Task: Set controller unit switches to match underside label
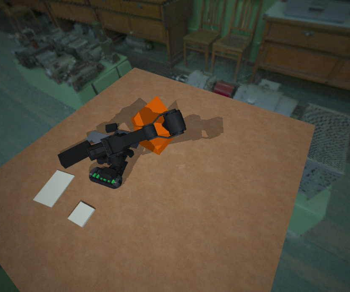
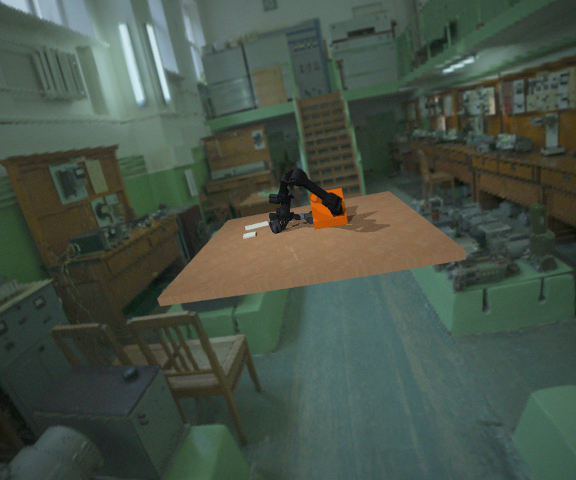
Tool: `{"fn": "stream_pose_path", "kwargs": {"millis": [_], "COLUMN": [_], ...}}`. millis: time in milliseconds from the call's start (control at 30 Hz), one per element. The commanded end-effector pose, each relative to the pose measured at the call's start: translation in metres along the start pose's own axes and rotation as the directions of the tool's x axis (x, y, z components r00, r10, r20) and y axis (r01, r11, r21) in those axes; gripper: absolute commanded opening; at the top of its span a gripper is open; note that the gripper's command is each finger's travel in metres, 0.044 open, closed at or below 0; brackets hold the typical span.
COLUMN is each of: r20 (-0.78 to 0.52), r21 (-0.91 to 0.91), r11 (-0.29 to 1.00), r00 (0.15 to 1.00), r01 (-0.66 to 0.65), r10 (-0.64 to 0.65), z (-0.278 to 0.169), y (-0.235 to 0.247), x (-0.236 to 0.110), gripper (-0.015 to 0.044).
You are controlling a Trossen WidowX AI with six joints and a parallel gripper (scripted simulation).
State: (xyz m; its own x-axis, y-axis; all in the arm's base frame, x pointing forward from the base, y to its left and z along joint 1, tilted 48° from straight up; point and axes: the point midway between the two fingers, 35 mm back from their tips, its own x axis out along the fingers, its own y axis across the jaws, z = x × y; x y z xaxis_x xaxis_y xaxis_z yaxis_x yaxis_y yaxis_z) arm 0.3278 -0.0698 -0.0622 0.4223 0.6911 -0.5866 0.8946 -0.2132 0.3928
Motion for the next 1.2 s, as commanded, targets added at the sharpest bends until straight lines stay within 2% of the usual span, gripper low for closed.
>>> {"fn": "stream_pose_path", "kwargs": {"millis": [0, 967, 1033, 1167], "r20": [-0.001, -0.001, 0.001, 0.001], "r21": [-0.035, -0.035, -0.009, -0.033], "r11": [0.999, 0.999, 1.0, 0.999], "r00": [1.0, 1.0, 1.0, 1.0], "r01": [-0.012, -0.012, -0.003, -0.01], "r10": [0.012, 0.012, 0.003, 0.01], "z": [0.0, 0.002, 0.002, -0.001], "y": [0.011, 0.018, 0.006, -0.003], "x": [0.003, 0.005, -0.008, -0.054], "gripper": [0.0, 0.0, 0.0, 0.0]}}
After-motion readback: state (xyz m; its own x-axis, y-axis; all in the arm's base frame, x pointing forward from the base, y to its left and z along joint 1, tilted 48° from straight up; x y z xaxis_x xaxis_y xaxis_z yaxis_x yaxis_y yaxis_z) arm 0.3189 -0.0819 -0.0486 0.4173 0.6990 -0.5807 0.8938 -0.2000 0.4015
